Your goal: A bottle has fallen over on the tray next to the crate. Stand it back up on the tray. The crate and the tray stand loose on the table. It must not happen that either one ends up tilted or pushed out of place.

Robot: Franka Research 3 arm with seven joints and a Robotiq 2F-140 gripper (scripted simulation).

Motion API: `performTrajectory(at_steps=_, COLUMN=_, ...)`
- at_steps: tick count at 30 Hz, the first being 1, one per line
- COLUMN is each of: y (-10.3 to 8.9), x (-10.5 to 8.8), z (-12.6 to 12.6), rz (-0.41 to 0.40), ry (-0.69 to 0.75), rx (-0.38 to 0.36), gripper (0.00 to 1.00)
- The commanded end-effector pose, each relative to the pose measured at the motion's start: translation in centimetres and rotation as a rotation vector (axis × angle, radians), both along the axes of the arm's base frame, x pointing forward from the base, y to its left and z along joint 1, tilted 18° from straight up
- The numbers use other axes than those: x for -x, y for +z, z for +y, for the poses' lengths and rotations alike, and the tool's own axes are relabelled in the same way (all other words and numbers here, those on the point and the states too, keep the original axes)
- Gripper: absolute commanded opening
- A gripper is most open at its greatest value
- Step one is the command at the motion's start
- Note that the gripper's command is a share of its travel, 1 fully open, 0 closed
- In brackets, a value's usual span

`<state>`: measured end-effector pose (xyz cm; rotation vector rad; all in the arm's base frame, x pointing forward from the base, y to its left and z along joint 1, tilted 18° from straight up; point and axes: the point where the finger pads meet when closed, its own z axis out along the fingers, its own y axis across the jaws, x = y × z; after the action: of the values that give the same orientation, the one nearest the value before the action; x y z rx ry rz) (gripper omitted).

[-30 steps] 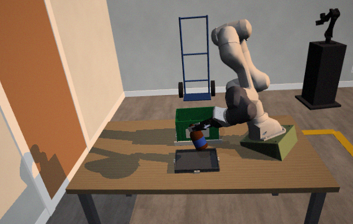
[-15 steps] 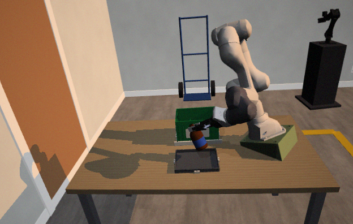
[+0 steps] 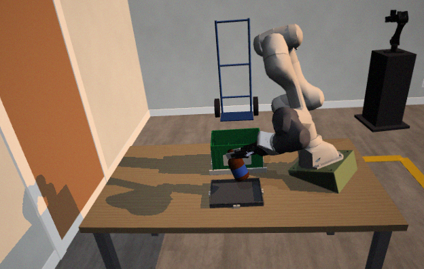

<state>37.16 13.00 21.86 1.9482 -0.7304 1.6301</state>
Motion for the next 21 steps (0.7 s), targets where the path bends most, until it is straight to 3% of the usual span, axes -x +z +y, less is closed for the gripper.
performTrajectory(at_steps=1, y=0.44, x=-0.08, z=0.12, rz=-0.033, ry=-0.001, rx=0.002, gripper=0.00)
performTrajectory(at_steps=21, y=0.24, x=0.02, z=0.24, rz=-0.112, ry=0.005, rx=0.072, gripper=0.00)
